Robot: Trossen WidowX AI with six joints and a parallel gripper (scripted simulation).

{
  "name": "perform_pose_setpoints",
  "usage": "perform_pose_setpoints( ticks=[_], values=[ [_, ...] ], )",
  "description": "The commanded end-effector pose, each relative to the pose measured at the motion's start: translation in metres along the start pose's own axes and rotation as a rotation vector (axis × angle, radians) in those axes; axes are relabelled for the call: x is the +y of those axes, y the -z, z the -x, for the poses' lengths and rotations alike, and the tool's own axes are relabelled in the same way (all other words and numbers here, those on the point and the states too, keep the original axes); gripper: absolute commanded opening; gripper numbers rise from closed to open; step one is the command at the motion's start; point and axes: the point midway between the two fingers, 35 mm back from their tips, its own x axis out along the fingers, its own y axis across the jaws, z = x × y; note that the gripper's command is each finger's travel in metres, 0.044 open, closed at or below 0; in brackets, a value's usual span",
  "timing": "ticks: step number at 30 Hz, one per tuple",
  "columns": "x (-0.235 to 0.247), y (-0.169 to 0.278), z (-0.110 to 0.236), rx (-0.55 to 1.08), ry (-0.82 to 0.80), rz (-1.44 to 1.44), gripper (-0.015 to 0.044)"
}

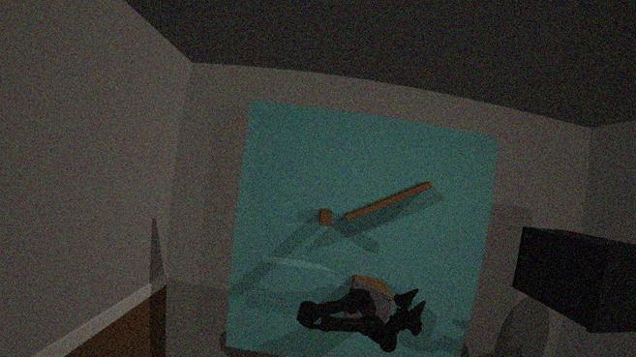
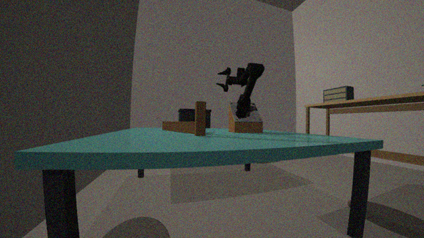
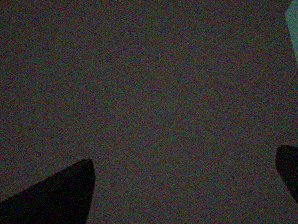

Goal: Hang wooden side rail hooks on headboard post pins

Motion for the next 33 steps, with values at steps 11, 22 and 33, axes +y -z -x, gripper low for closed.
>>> perform_pose_setpoints(
  ticks=[11,22,33],
  values=[
    [-0.031,0.053,-0.036,0.177,0.095,0.742,0.0440],
    [-0.075,0.116,-0.060,0.470,0.039,1.583,0.0440],
    [-0.124,0.176,-0.062,0.790,-0.261,2.354,0.0440]
  ],
)
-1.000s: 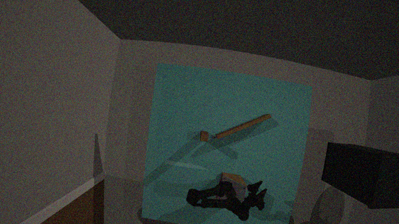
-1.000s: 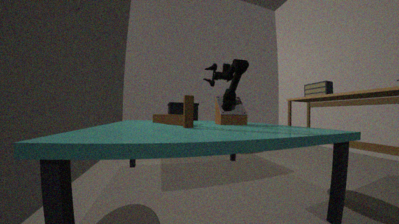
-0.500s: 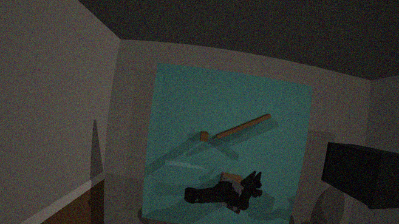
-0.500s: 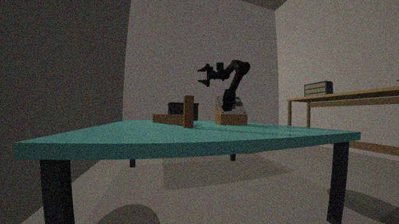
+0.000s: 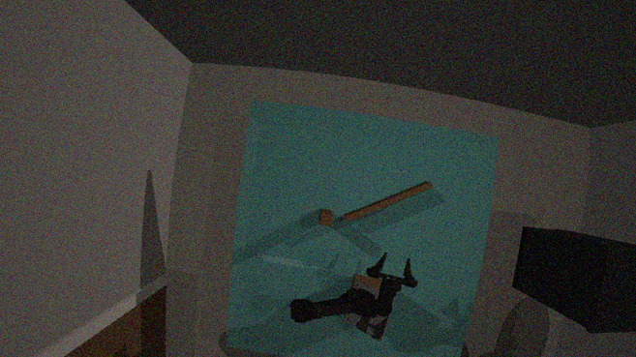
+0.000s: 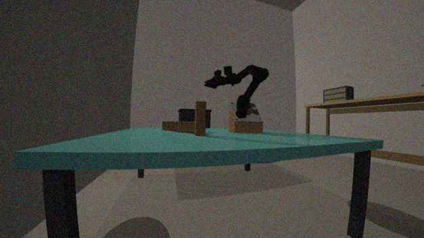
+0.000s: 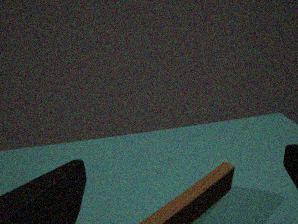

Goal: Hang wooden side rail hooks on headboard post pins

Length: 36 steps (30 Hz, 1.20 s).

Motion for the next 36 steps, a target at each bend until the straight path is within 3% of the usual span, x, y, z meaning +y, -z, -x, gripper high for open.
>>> perform_pose_setpoints(
  ticks=[1,20,36],
  values=[
    [0.057,0.037,-0.033,0.098,-0.191,0.849,0.0440],
    [0.131,0.096,-0.049,-0.038,-0.579,1.907,0.0440],
    [0.187,0.148,-0.037,-0.492,-0.913,2.683,0.0440]
  ],
)
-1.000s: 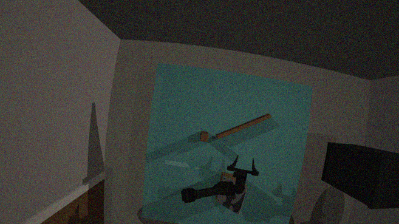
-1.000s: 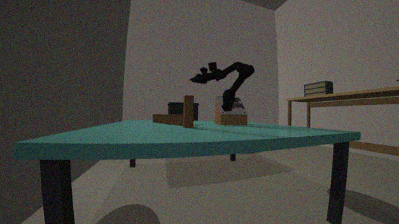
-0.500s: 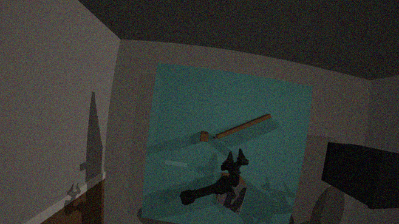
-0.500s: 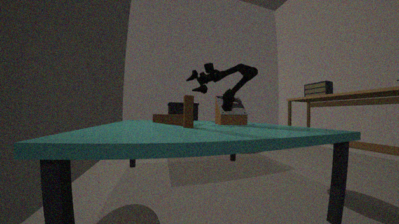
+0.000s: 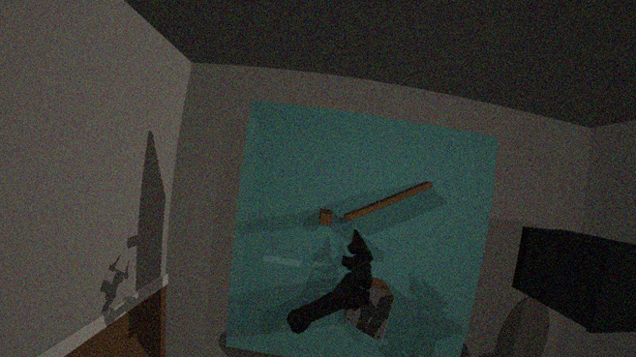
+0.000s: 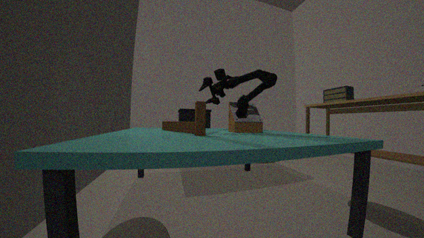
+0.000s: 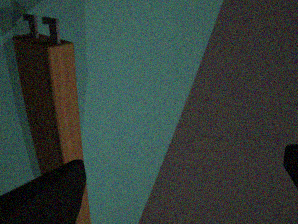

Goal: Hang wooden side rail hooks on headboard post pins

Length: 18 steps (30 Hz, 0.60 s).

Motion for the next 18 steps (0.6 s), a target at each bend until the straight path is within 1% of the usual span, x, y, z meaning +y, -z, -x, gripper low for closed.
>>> perform_pose_setpoints(
  ticks=[1,11,18],
  values=[
    [0.023,-0.065,-0.026,-0.219,-0.032,0.895,0.0440],
    [0.038,-0.104,-0.032,-0.375,0.050,1.431,0.0440],
    [0.039,-0.105,-0.032,-0.381,0.055,1.452,0.0440]
  ],
)
